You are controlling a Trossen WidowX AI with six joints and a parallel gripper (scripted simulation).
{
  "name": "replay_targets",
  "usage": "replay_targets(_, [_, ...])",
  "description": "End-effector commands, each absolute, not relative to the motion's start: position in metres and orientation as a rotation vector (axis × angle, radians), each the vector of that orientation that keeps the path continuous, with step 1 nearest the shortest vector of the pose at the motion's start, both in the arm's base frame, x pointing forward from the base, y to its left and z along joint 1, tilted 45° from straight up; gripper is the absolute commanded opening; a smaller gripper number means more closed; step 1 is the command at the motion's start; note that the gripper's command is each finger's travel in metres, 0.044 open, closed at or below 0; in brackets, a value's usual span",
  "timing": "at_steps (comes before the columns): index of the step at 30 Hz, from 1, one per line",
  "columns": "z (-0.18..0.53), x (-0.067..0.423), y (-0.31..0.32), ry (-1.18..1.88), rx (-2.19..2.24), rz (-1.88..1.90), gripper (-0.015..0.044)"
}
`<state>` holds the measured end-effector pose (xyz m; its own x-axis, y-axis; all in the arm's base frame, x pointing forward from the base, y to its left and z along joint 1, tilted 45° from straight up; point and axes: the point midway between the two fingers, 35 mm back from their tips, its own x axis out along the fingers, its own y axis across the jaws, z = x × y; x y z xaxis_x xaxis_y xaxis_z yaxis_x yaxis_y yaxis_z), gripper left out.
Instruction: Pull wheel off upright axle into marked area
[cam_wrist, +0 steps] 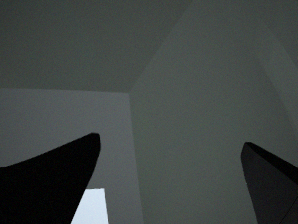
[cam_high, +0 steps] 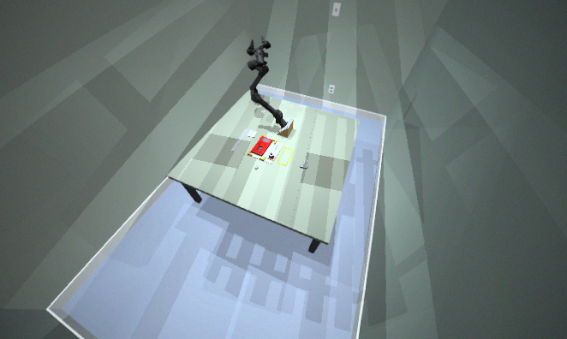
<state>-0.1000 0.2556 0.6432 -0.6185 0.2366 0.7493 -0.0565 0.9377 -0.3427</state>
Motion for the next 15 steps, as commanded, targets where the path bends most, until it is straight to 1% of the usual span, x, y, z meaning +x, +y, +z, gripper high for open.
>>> replay_targets(1, [0.643,-0.099,0.257,-2.197,-0.129,0.43,0.0374])
replay_targets(4, [0.638,-0.089,0.278,-2.137,-0.159,0.551,0.03])
replay_targets(15, [0.605,-0.027,0.363,-1.753,-0.272,0.998,0.03])
